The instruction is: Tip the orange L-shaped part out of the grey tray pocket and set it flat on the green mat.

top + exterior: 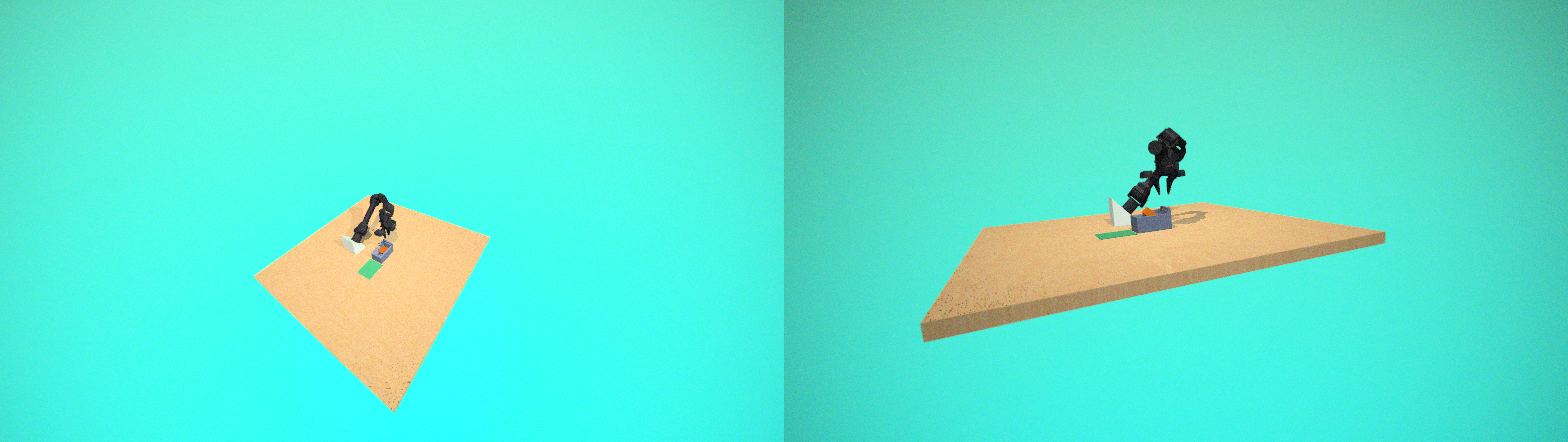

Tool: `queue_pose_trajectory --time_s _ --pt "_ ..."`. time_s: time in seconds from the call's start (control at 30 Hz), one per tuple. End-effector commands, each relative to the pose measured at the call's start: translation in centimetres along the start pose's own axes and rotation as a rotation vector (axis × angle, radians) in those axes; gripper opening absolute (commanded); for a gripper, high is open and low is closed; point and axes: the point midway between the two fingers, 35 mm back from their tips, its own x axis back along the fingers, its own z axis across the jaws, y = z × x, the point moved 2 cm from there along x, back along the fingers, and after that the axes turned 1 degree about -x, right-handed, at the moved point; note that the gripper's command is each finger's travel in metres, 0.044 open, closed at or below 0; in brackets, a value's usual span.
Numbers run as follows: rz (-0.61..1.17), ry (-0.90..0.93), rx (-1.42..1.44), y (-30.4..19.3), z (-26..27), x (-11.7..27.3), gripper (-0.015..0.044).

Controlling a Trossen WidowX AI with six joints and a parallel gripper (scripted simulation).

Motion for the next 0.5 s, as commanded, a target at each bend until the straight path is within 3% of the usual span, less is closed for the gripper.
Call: queue_pose_trajectory --time_s 0.0,0.07,0.47 --pt "0.002 0.000 -0.054 0.1 -0.3 0.0 0.0233" --pt "0.009 0.000 -0.180 0.3 -0.9 0.0 0.0280" --pt "0.090 -0.035 -1.478 1.6 -7.3 0.0 0.0280"
